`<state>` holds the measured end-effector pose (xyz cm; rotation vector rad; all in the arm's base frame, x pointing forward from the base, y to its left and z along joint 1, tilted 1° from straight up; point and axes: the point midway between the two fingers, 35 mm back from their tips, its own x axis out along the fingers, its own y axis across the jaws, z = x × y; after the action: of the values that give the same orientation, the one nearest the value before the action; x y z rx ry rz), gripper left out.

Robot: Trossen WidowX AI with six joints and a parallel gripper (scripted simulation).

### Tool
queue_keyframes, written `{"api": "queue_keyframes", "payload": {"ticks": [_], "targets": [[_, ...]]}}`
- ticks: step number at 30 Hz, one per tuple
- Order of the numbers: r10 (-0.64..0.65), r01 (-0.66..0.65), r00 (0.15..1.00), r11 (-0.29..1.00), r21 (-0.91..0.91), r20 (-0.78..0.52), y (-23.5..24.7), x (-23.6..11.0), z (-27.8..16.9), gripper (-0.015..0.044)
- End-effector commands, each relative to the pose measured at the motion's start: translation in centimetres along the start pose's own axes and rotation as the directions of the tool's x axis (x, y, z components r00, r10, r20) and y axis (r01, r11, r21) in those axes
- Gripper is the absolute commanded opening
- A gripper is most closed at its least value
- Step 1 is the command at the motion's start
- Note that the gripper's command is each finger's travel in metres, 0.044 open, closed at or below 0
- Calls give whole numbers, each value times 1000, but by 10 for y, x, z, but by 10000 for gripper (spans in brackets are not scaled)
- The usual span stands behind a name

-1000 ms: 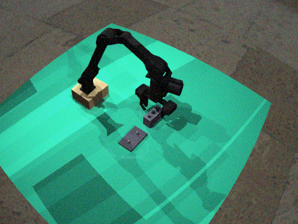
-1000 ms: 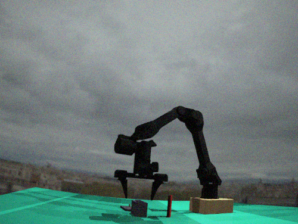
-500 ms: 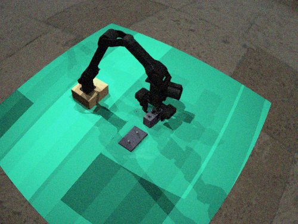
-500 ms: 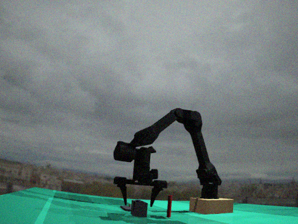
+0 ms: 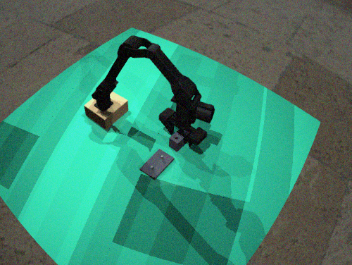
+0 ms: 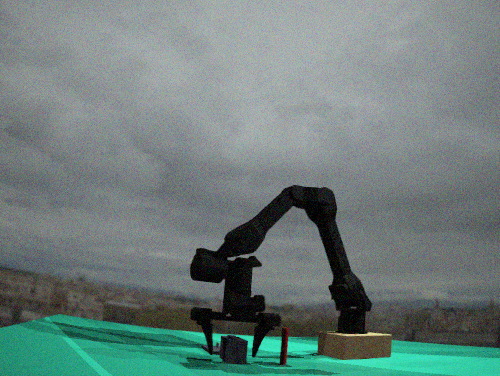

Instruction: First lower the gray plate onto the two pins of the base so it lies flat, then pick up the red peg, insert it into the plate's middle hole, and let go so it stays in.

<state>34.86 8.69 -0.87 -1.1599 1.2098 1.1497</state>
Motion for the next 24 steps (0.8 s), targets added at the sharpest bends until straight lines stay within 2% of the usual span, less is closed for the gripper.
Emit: {"api": "queue_keyframes", "payload": {"ticks": [1,11,24], "targets": [[2,-2,1000,1000,-2,2,0,3,0,387],[2,-2,1000,1000,-2,2,0,3,0,125],[2,-2,1000,1000,-2,2,0,3,0,38]]}}
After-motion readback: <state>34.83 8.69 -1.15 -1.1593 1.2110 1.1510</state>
